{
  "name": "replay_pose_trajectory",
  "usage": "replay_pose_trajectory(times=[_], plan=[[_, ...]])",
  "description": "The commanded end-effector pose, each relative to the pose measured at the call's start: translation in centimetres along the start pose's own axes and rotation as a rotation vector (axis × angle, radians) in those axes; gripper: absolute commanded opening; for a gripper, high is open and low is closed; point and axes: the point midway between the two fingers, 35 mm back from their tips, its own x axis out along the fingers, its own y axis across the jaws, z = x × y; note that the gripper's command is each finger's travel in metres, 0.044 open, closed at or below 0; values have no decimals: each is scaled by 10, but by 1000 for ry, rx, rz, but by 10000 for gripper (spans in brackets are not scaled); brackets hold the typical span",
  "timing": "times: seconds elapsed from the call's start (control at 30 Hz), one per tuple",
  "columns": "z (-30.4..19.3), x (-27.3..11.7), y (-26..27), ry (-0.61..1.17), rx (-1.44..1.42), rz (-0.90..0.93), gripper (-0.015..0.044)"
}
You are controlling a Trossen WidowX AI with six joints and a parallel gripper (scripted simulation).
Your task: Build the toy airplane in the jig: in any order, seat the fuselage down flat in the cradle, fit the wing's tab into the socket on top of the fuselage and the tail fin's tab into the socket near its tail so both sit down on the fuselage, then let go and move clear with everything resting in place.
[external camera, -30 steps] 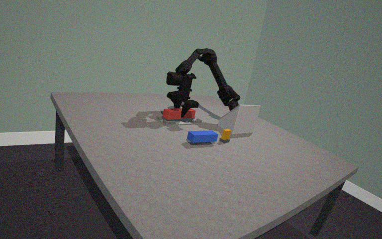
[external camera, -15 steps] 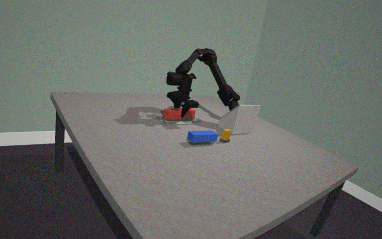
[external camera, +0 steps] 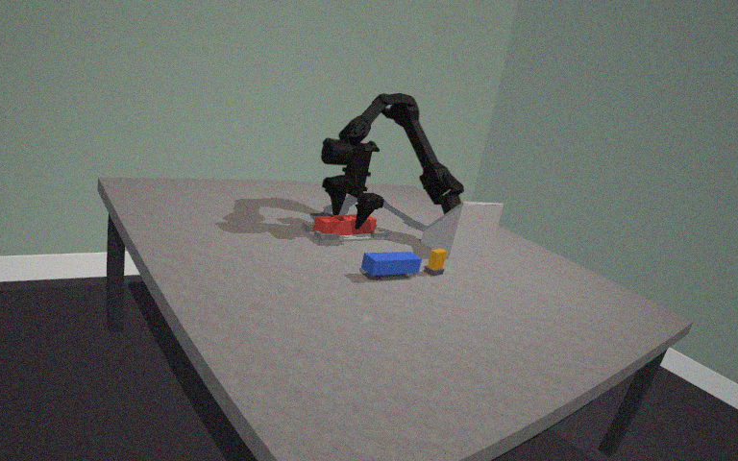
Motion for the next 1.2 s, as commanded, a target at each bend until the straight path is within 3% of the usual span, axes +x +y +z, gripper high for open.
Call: replay_pose_trajectory(times=[0.0, 0.07, 0.3, 0.93, 1.17], plan=[[0, 0, 0, 0, 1, 0, 440], [2, -9, 1, -1, 0, 3, 440], [1, -103, 1, 3, -6, 1, 440], [7, -101, 2, 2, 167, 1, 440], [46, -106, 73, -10, 160, 58, 440]])
